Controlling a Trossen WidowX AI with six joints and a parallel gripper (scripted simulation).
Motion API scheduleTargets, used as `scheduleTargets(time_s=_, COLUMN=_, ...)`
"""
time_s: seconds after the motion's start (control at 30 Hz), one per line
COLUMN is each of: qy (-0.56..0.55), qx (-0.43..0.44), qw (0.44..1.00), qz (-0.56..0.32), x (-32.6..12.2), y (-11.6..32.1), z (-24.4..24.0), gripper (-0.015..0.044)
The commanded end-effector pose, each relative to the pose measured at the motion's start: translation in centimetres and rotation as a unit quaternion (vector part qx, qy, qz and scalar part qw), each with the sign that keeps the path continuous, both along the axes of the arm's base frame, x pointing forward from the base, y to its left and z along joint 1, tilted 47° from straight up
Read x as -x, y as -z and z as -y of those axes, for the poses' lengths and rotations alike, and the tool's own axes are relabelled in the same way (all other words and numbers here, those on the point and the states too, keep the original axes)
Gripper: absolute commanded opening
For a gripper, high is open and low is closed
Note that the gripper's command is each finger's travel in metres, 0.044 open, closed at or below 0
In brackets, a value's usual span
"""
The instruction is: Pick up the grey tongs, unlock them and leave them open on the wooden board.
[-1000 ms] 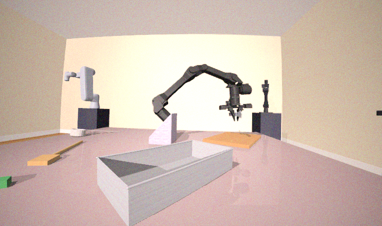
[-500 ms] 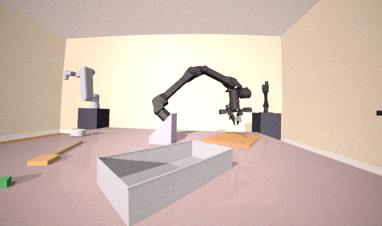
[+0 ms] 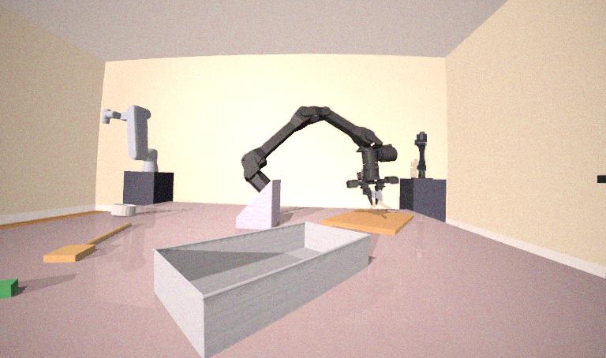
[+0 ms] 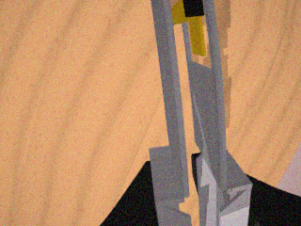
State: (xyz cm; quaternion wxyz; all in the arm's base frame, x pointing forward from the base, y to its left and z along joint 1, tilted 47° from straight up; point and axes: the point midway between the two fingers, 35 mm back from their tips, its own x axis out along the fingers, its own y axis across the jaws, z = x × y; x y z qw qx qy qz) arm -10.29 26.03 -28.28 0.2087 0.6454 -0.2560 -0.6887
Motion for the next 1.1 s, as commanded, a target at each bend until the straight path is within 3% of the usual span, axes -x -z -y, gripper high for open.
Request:
scheduleTargets(time_s=0.0, qy=0.004, qx=0.0, qw=1.0, qz=0.0, x=0.03, y=0.34, z=0.63, gripper=-0.015)
scheduleTargets(time_s=0.4, qy=0.004, qx=-0.004, qw=1.0, qz=0.0, x=0.03, y=0.92, z=1.49, gripper=-0.015)
scheduleTargets(time_s=1.07, qy=0.001, qx=-0.004, qw=1.0, qz=0.0, x=-0.02, y=0.88, z=1.37, gripper=0.0375)
